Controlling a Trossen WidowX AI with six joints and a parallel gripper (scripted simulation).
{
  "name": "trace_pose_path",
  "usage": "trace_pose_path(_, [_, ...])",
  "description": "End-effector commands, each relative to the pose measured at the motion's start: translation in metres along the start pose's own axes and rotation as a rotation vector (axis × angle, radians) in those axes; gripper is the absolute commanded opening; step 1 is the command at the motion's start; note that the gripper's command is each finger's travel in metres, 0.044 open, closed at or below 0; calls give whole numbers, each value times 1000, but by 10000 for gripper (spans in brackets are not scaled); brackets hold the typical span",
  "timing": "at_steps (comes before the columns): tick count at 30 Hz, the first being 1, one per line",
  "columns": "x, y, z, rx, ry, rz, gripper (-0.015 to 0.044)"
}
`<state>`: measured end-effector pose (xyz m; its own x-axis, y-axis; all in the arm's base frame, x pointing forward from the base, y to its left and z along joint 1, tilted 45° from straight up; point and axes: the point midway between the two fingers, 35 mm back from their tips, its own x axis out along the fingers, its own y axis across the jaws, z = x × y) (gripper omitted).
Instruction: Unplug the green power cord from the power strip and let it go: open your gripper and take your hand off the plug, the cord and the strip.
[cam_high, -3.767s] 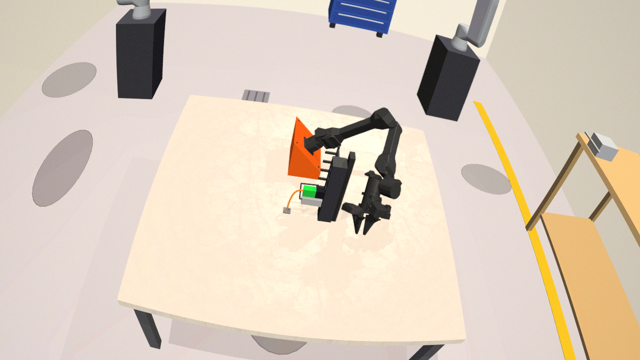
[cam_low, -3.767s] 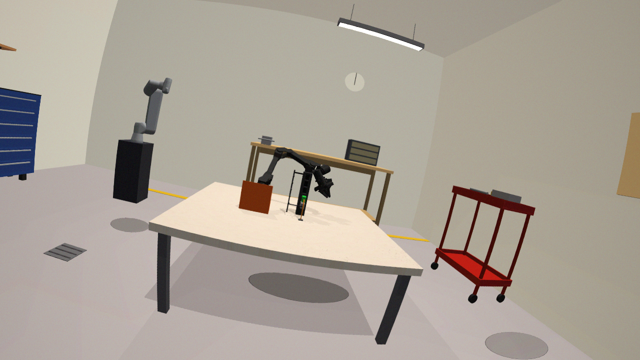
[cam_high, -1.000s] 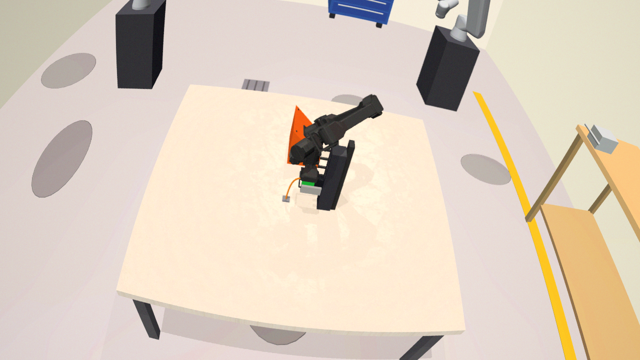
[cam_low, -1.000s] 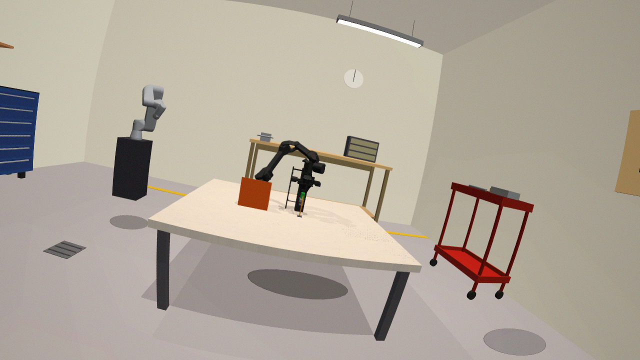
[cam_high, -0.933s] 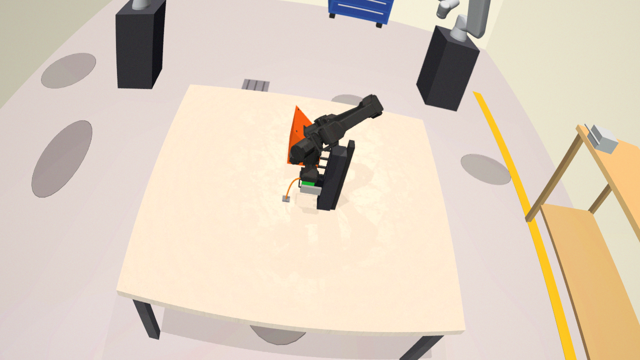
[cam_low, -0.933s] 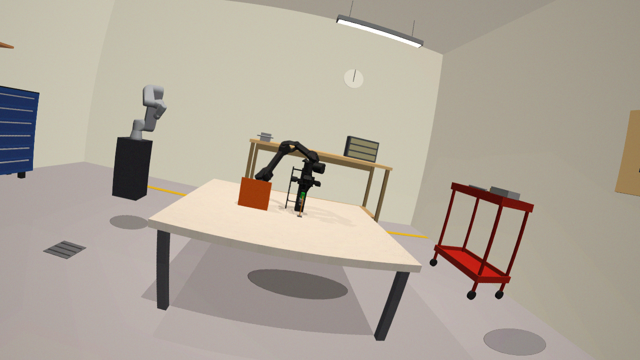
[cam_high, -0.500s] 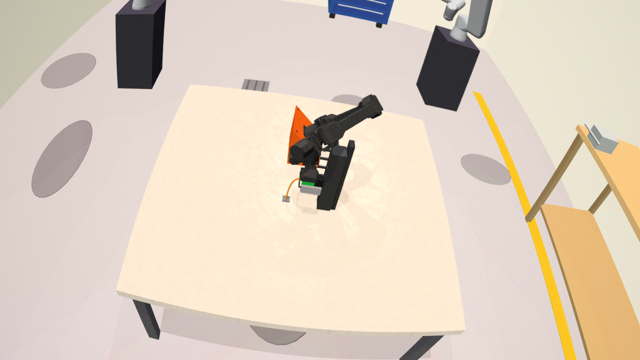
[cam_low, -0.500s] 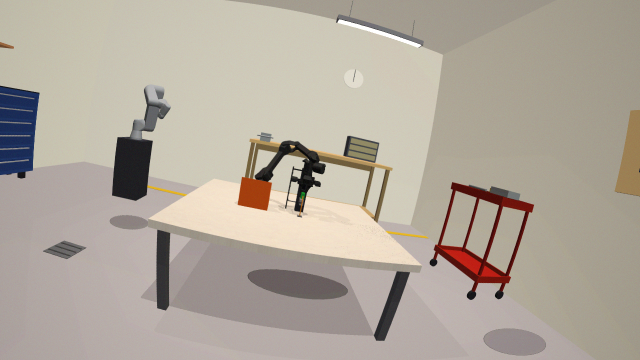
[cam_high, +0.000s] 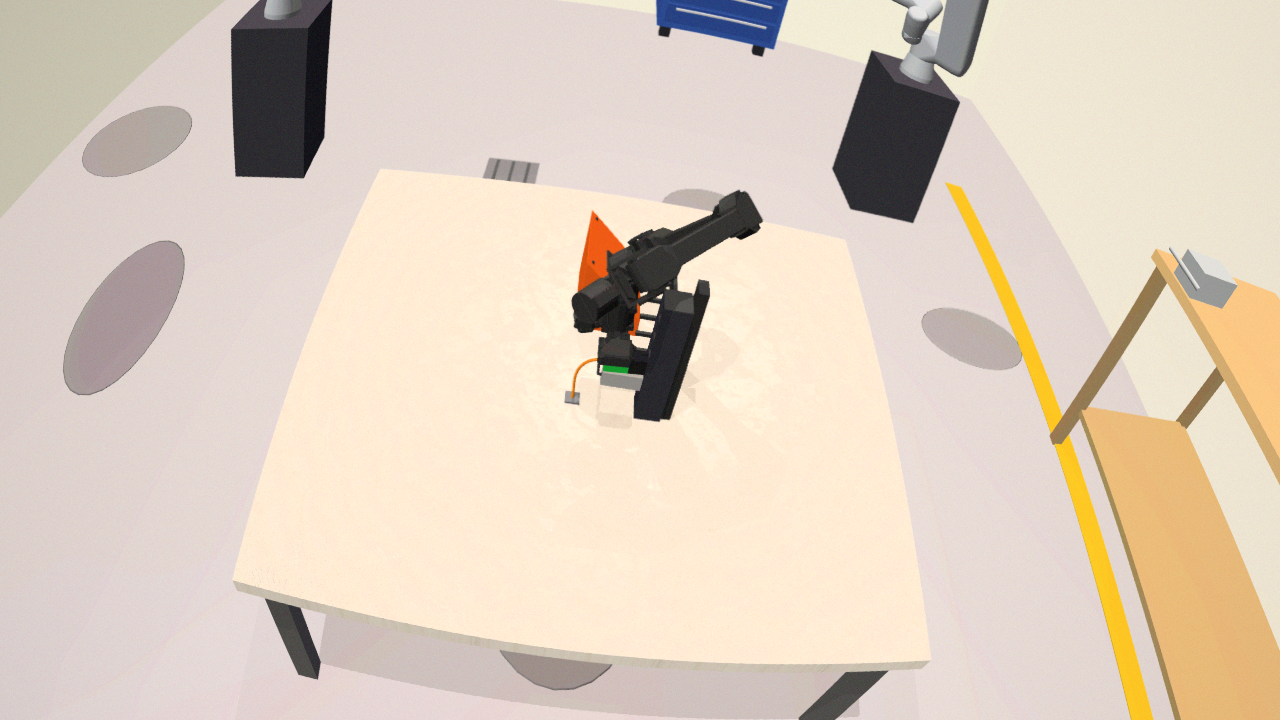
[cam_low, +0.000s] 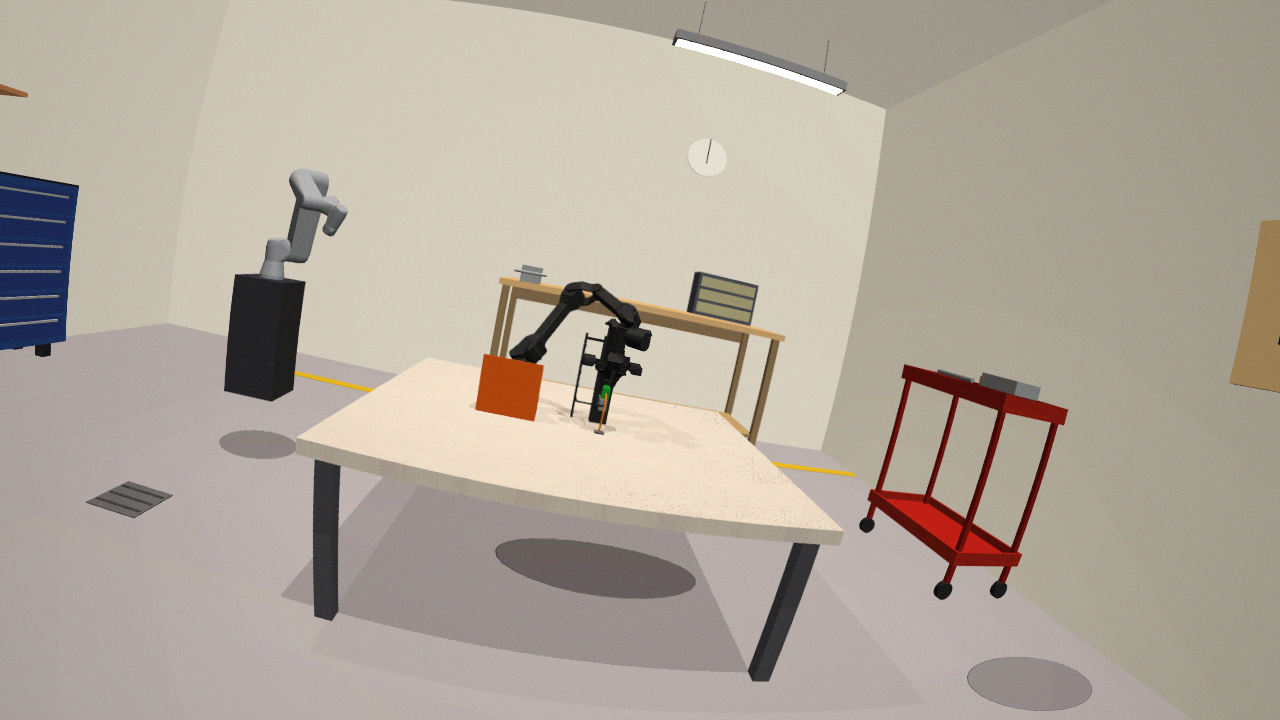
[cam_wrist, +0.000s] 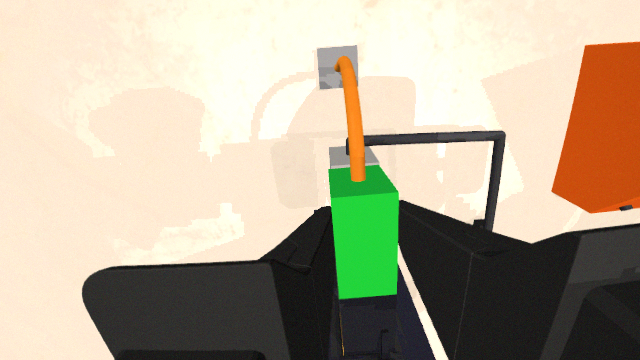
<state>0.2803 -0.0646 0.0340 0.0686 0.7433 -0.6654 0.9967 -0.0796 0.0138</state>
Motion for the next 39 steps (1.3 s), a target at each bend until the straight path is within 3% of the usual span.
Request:
trace_pose_path(1, [-11,0,31,11,-68,11,0])
trace_pose_path(10, [-14,-2,45,12,-69,12,0])
trace_pose_path(23, [-8,-2,36,13,-65,13,341])
trace_pose_path(27, [-15,-1,58,13,-68,13,440])
trace_pose_path(31, [-25,-3,93,12,-69,13,440])
trace_pose_path(39, [-25,-3,96,12,-69,13,440])
